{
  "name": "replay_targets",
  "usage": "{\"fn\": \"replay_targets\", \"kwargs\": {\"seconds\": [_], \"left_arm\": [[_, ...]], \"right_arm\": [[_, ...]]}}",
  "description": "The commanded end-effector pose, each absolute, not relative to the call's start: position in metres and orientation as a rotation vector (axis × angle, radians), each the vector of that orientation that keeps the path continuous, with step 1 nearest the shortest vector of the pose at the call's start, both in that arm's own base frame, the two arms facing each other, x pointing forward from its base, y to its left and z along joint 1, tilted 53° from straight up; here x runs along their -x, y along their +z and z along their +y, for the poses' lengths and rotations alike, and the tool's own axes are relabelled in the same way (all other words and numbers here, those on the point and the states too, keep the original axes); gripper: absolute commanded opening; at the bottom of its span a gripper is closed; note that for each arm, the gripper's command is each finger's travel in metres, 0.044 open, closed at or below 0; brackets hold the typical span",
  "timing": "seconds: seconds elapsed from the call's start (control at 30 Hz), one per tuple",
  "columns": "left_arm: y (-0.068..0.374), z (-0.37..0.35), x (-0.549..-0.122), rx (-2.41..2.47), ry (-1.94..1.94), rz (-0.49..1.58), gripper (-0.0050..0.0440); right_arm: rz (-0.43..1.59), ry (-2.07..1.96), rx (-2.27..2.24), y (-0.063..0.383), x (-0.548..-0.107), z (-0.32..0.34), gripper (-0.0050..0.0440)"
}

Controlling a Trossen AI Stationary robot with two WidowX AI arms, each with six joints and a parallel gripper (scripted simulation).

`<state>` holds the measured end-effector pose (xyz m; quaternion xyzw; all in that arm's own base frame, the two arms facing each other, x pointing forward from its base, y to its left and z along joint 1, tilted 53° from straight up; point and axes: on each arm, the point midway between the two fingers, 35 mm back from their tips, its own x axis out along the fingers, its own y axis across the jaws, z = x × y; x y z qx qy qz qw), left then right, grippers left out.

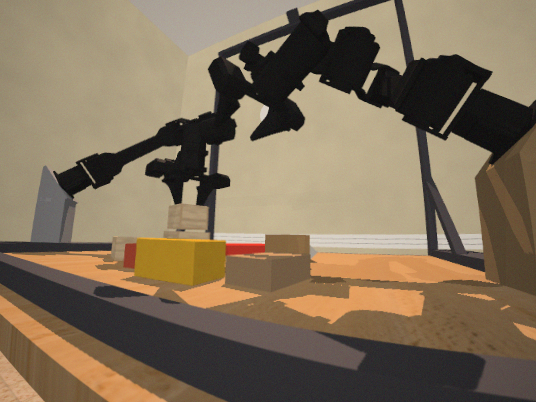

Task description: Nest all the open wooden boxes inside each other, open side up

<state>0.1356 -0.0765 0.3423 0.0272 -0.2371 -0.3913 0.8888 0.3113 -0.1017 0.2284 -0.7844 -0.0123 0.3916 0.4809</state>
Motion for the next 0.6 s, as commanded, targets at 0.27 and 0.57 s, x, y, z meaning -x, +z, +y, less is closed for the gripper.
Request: {"fn": "replay_targets", "kwargs": {"seconds": [0.27,0.57], "left_arm": [[0.3417,-0.0759,-0.1363,-0.054,-0.813,-0.486,0.0400],[0.3417,-0.0759,-0.1363,-0.054,-0.813,-0.486,0.0400]], "right_arm": [[-0.025,0.954,1.911,0.2232,-0.3163,-0.0998,0.0285],[-0.024,0.954,1.910,0.2181,-0.3217,-0.0967,0.0285]]}}
